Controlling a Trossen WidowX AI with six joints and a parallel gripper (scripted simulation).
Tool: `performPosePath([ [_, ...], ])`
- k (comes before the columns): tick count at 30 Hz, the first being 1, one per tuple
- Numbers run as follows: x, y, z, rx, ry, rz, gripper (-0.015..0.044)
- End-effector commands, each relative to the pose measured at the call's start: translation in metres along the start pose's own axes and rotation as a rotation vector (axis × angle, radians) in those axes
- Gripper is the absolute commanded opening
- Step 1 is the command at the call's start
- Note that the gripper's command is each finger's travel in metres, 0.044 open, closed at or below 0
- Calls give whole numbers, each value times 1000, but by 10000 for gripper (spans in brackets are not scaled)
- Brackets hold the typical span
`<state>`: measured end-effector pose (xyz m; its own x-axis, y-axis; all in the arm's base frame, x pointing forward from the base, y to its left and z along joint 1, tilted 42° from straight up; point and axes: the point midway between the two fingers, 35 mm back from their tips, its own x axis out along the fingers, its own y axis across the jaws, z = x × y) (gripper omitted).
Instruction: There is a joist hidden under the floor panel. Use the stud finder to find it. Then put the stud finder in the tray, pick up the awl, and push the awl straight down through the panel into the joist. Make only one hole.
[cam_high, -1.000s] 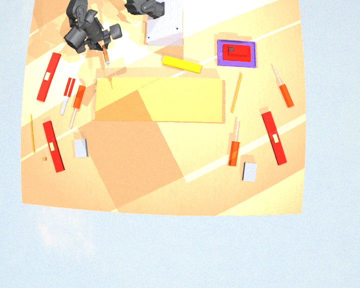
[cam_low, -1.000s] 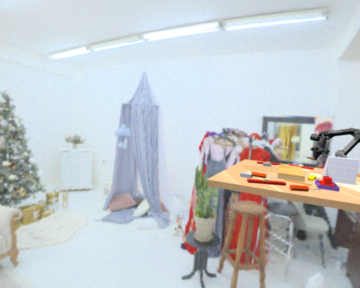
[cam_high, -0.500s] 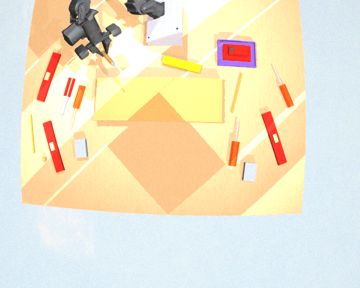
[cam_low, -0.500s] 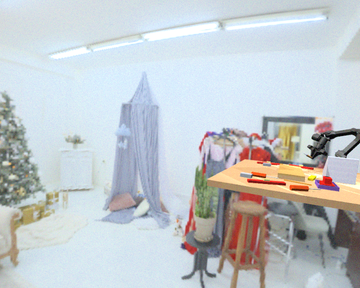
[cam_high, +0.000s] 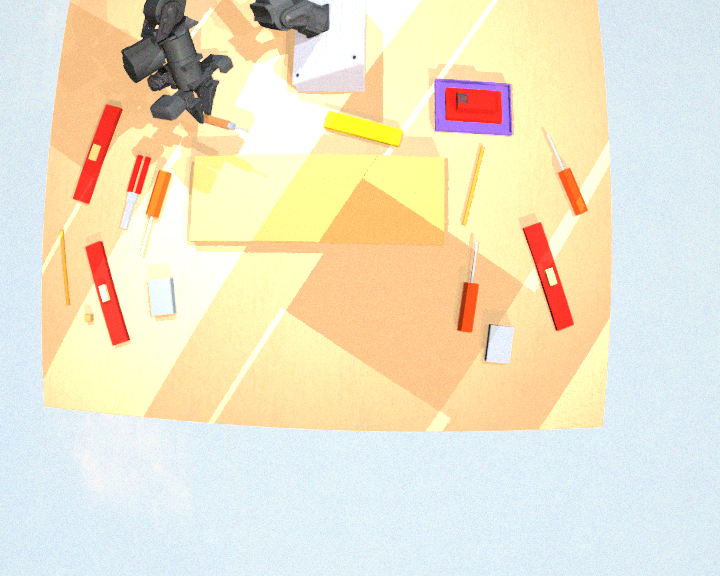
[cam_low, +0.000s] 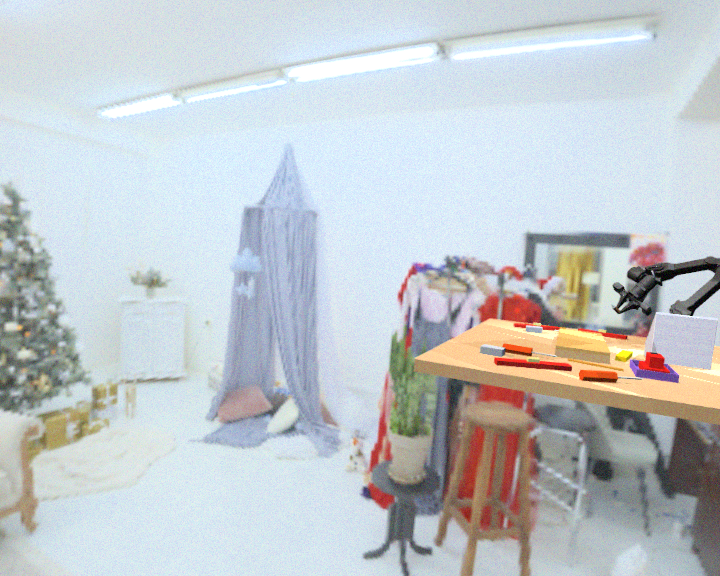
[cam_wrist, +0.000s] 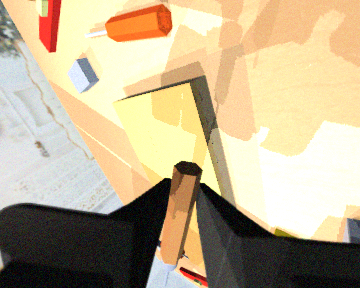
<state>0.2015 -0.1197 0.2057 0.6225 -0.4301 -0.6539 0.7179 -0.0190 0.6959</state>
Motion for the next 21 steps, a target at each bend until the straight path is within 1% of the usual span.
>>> performPosePath([
  [1, -3, 8, -2, -124, 17, 70, 0],
  [11, -9, 24, -4, -449, 18, 219, 0],
  [21, -18, 40, -6, -788, -38, 370, 0],
])
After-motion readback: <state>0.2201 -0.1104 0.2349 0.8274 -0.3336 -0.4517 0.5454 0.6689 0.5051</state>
